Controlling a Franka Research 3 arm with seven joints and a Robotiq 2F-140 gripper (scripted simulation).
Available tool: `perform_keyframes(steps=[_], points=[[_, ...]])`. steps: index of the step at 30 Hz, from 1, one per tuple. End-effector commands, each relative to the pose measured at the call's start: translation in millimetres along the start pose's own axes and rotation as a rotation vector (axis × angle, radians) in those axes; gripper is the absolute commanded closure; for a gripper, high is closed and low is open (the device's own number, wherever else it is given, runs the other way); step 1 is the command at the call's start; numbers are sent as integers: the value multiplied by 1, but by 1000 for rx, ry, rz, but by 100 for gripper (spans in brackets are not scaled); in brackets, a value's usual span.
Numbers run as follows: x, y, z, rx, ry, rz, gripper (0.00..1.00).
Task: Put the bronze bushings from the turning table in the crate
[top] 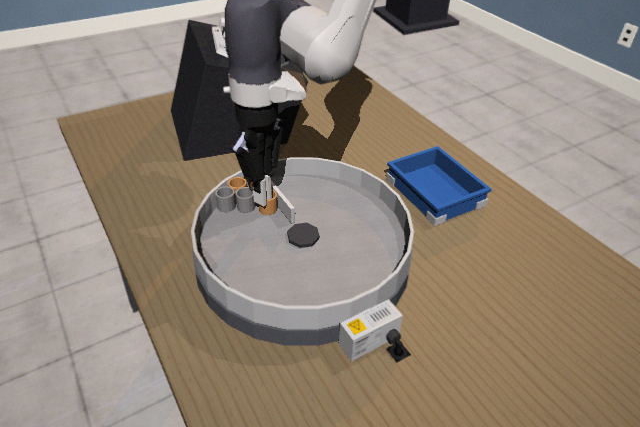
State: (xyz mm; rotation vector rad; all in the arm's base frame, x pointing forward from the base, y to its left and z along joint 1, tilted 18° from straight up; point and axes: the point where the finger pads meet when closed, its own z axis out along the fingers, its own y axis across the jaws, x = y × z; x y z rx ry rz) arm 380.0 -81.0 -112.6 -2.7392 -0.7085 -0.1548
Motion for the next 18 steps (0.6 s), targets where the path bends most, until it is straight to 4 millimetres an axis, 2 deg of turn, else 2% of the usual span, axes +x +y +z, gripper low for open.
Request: perform_keyframes(steps=[1, 12, 18], points=[[0, 0, 0, 0, 0, -3, 100], [0, 0, 0, 0, 0, -3, 100], [0, 0, -10, 0, 0, -3, 100]])
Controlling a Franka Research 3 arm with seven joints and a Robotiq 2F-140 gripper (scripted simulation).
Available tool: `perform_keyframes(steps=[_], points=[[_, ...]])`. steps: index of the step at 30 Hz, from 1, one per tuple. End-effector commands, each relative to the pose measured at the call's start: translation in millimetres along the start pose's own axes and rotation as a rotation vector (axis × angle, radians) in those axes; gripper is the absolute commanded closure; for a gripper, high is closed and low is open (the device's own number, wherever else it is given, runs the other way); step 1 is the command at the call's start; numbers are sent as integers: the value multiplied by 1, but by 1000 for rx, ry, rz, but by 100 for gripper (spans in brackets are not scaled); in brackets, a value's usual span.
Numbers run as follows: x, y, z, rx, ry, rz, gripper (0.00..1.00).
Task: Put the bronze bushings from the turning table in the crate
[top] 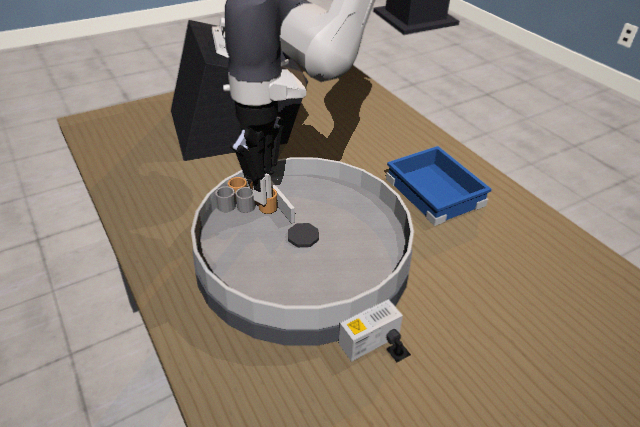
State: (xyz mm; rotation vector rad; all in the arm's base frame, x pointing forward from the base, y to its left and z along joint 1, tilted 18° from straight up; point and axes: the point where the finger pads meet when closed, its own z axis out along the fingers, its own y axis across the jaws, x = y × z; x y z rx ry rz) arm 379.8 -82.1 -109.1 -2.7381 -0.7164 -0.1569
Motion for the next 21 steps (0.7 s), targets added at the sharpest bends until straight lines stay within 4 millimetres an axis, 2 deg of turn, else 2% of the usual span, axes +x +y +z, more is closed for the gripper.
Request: perform_keyframes(steps=[1, 6, 13, 21], points=[[0, 0, -11, 1, 0, 2, 100], [0, 0, -46, 1, 0, 2, 100], [0, 0, -62, 1, 0, 2, 100], [0, 0, -68, 1, 0, 2, 100]])
